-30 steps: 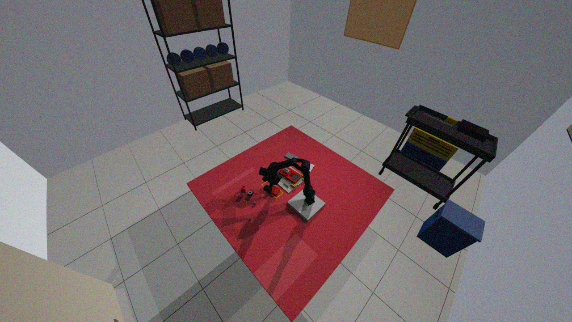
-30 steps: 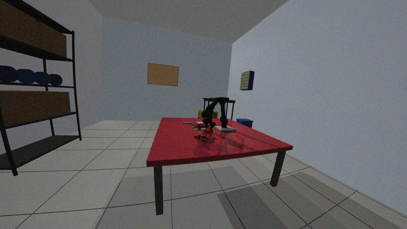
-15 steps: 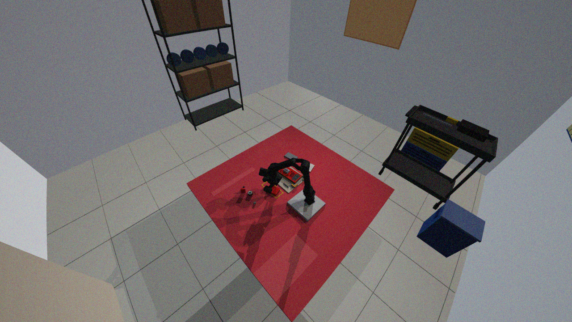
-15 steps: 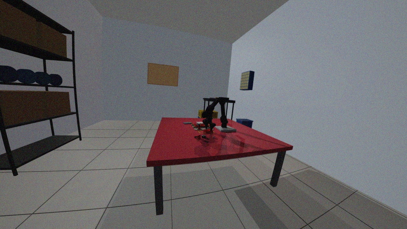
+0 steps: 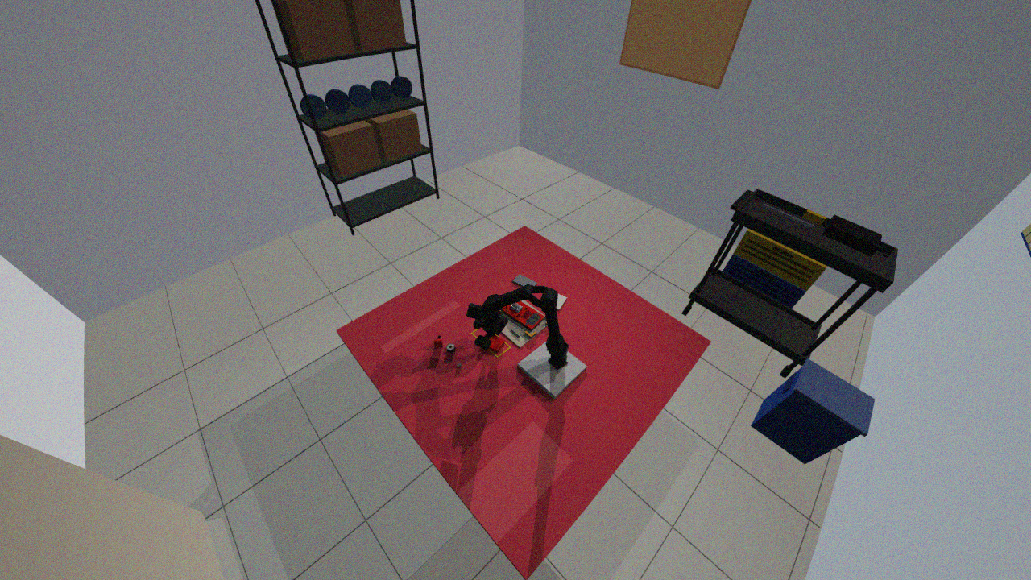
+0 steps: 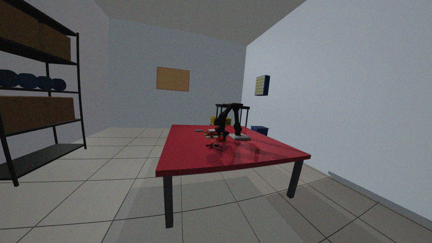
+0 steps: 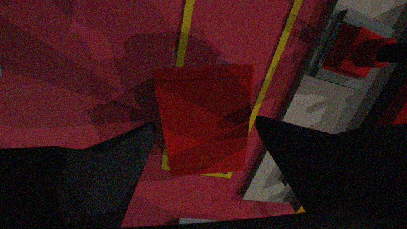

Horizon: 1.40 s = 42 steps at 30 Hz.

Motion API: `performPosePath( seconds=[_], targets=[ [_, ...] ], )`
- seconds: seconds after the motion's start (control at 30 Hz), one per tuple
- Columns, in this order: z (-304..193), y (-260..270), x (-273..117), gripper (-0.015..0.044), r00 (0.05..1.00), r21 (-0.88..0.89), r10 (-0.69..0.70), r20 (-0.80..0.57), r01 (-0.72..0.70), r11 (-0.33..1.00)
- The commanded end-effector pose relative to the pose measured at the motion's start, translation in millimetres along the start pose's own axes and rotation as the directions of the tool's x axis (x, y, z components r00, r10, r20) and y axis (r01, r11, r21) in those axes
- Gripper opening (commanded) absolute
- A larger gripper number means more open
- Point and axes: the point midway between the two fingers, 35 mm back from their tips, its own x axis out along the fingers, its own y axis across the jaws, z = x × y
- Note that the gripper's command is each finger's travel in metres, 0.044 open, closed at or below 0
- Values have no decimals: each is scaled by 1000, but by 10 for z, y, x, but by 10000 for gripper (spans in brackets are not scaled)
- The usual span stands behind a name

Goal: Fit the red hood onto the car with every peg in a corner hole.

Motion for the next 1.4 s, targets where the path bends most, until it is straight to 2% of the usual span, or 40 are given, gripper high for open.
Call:
performPosePath(
  seconds=[0.0,0.3,0.43,0.73,1.07,1.37],
  targets=[
    [-1,3,22,440,1000,-4,3,-1,-3,1000],
    [-2,3,66,440,1000,-4,3,-1,-3,1000],
    [-1,0,49,335,1000,0,0,0,0,1000],
    [-1,0,49,275,1000,0,0,0,0,1000],
    [-1,1,-146,12,1000,0,1,0,-1,1000],
    [2,0,-529,0,1000,0,1,0,-1,1000]
  ],
)
